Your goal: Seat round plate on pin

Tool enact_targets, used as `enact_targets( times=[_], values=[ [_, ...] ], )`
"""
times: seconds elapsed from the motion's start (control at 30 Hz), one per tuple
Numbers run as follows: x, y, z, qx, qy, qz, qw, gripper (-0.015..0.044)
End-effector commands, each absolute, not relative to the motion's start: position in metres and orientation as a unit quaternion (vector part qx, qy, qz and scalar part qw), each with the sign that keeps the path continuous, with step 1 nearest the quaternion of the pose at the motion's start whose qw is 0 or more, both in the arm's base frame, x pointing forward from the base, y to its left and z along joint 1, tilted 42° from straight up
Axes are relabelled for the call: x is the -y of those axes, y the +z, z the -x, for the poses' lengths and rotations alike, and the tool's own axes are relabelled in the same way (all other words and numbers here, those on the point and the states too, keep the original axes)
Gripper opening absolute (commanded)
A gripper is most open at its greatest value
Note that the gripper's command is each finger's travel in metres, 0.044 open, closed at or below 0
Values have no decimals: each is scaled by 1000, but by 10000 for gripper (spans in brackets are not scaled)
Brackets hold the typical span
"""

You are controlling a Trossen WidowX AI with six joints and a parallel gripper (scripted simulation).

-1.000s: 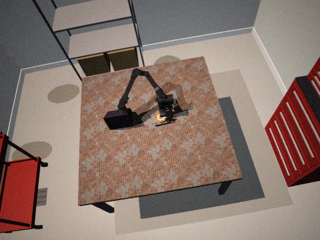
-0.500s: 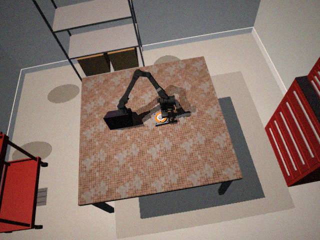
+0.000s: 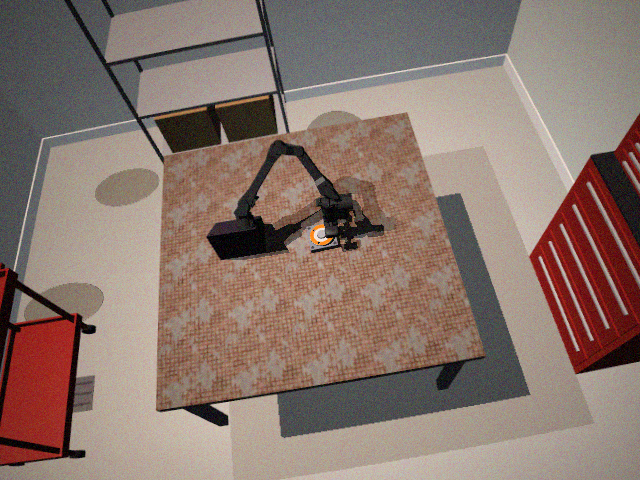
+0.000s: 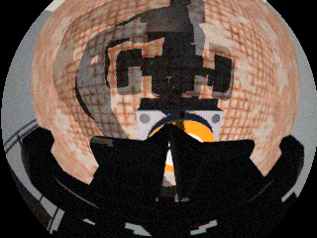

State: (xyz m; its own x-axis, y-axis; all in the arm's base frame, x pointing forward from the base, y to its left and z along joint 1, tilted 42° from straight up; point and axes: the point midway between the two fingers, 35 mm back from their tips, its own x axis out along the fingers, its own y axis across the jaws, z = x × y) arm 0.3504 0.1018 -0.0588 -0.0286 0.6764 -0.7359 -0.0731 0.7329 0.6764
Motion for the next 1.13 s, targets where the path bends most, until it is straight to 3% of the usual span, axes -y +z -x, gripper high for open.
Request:
enact_targets(
  times=[0.0, 0.47, 1.1],
  values=[
    [-100, -60, -354, -657, 285, -227, 661, 0],
    [-67, -29, -348, -657, 284, -226, 661, 0],
    [-71, -34, -348, -658, 283, -230, 659, 0]
  ],
)
